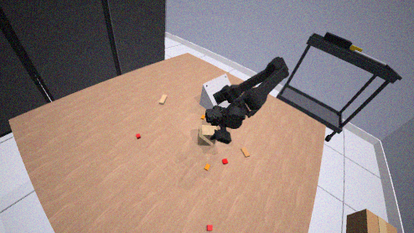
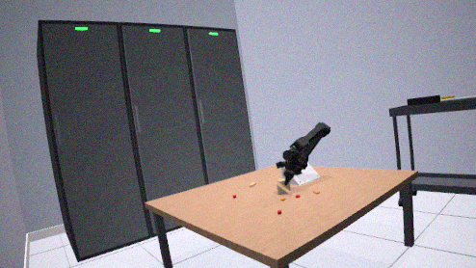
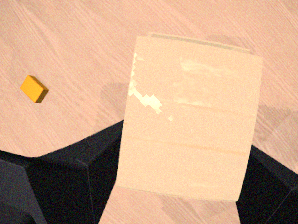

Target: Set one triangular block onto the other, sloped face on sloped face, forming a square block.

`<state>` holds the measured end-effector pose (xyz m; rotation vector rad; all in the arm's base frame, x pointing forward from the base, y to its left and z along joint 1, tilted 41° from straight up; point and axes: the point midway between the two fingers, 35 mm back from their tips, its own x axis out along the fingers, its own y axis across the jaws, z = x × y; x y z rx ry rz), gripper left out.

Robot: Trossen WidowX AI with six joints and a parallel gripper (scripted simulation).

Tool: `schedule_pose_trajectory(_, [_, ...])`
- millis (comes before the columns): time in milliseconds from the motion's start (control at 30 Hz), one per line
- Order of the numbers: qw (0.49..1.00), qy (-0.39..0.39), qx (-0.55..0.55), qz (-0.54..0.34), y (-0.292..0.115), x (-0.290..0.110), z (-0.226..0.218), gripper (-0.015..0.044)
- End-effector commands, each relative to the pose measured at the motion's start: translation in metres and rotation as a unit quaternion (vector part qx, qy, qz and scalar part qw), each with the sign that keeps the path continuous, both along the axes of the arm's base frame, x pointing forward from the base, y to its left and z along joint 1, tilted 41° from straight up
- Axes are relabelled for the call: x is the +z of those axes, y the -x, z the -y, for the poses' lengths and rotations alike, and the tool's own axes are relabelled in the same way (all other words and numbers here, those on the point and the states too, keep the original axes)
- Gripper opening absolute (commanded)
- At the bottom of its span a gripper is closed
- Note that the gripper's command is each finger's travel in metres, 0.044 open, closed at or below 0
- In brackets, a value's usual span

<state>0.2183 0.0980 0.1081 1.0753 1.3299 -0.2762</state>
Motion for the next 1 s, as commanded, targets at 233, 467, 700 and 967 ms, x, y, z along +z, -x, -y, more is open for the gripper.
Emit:
schedule_pose_trajectory(233, [1.000, 0.002, -0.003, -0.004, -0.002, -0.009, -0.002, 0.0000])
schedule_pose_trajectory(467, [1.000, 0.002, -0.003, -0.004, -0.003, -0.013, -0.004, 0.0000])
schedule_pose_trajectory(700, [1.000, 0.002, -0.003, -0.004, -0.004, -0.016, -0.005, 0.0000])
schedule_pose_trajectory(967, [1.000, 0.002, -0.003, -0.004, -0.004, -0.017, -0.005, 0.0000])
